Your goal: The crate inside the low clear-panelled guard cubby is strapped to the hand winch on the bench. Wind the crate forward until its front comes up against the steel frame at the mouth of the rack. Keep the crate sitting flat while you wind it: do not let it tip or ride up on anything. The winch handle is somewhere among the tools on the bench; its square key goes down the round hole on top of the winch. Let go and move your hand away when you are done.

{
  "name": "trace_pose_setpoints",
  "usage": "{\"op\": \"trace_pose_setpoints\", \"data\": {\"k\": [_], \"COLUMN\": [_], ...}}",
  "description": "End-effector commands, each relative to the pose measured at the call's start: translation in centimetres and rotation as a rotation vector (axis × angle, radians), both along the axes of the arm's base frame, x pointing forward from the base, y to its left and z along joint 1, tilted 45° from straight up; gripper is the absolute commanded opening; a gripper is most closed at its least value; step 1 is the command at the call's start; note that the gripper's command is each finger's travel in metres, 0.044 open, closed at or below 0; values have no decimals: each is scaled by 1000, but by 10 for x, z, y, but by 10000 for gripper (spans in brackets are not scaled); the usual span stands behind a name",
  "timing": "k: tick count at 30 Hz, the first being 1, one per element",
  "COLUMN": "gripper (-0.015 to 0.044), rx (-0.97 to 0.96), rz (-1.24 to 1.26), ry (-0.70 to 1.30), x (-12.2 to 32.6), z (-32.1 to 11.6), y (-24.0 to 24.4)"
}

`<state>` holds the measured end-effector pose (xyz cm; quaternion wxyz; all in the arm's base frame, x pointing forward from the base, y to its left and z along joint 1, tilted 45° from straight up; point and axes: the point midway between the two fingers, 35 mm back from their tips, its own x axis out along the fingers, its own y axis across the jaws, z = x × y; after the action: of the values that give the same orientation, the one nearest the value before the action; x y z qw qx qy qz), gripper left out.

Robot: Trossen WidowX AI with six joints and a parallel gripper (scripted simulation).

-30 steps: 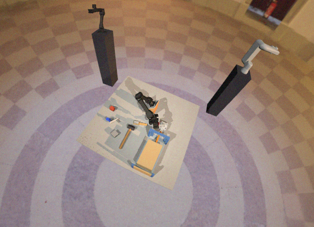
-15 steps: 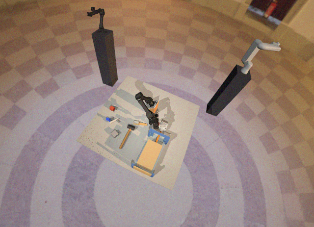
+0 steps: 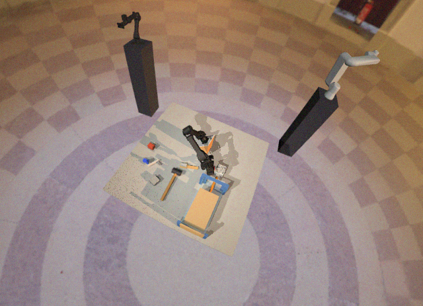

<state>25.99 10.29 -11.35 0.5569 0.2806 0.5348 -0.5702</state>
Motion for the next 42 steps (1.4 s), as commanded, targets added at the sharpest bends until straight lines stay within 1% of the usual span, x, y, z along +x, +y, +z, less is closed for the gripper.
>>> {"op": "trace_pose_setpoints", "data": {"k": [1, 42], "gripper": [0, 0], "rx": [-7, -5], "rz": [2, 2], "ry": [-1, -3], "x": [5, 34], "z": [-6, -32], "y": [-1, 23]}}
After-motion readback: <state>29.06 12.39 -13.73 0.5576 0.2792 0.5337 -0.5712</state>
